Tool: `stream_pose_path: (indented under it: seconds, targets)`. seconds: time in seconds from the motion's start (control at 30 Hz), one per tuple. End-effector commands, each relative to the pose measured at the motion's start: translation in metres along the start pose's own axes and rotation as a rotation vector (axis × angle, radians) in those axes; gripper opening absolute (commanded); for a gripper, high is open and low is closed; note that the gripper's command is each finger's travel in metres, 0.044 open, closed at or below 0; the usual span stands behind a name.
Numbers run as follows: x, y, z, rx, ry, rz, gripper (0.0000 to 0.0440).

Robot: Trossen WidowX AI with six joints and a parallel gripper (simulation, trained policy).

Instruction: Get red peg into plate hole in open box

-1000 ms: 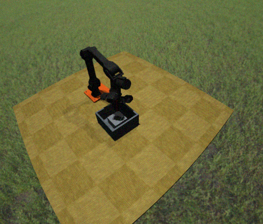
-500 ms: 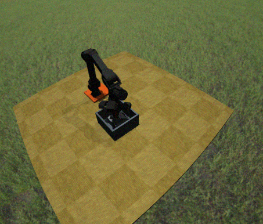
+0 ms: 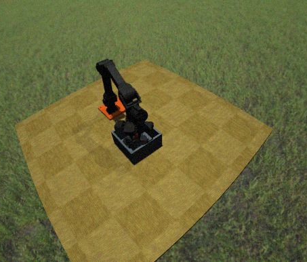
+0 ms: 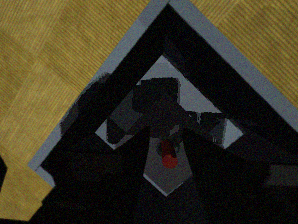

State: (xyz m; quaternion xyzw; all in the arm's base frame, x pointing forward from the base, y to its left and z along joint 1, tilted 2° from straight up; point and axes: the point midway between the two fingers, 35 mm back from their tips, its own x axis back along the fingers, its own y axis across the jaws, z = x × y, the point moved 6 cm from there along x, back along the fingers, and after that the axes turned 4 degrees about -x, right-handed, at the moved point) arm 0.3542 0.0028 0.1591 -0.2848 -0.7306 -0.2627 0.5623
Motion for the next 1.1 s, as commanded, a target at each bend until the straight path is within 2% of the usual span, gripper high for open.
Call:
stream_pose_path:
  seconds: [0.0,0.57,1.07]
  targets:
    - [0.003,0.004,-0.006,0.003,0.018,-0.001,0.0168]
    - [0.028,0.034,-0.038,-0.045,0.139,0.029,0.0210]
    - [0.048,0.055,-0.045,-0.095,0.234,0.089,0.0236]
